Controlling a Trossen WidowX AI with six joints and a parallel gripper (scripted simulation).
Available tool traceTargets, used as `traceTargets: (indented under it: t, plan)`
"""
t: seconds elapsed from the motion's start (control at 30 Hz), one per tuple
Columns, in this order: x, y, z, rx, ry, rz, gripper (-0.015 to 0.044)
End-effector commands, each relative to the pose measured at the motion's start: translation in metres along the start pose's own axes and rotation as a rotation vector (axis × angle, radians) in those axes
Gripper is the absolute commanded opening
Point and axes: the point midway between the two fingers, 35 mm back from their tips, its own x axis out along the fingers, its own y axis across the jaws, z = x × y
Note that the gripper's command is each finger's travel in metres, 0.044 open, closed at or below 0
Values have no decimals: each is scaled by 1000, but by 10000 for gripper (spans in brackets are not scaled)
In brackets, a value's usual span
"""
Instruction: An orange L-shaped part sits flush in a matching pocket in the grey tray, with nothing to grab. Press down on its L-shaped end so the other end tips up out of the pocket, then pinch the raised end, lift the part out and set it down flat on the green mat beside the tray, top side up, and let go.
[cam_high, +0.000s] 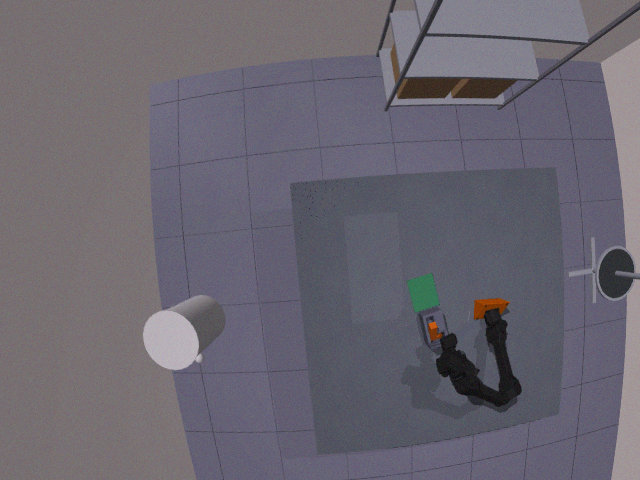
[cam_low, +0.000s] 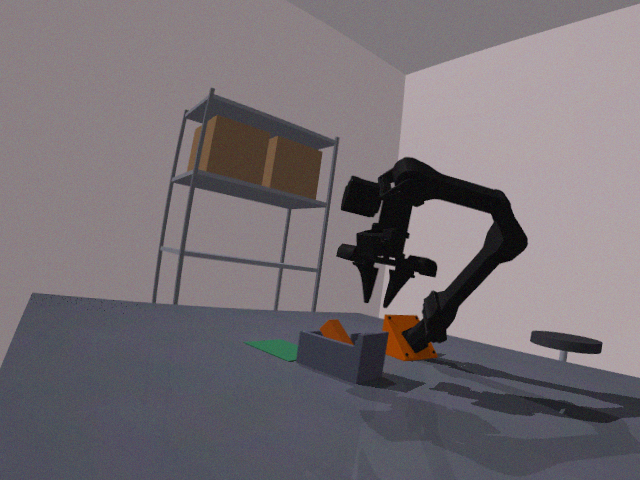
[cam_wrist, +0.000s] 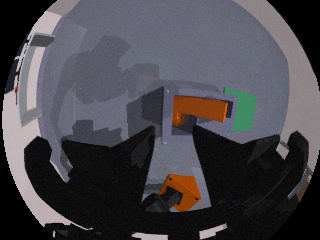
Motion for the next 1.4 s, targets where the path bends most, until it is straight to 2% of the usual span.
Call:
traceTargets:
  t: [0.0,0.3,0.4,0.43,0.83,0.9,1.37]
  plan:
    - [0,0,0,2,0,0,180]
    - [0,0,0,2,0,0,180]
    - [0,-5,1,106,4,1,259]
    - [0,-8,2,173,6,2,280]
    - [1,-70,7,1450,60,-12,280]
    - [1,-77,6,1594,66,-18,280]
    - [3,-78,6,1613,68,-18,280]
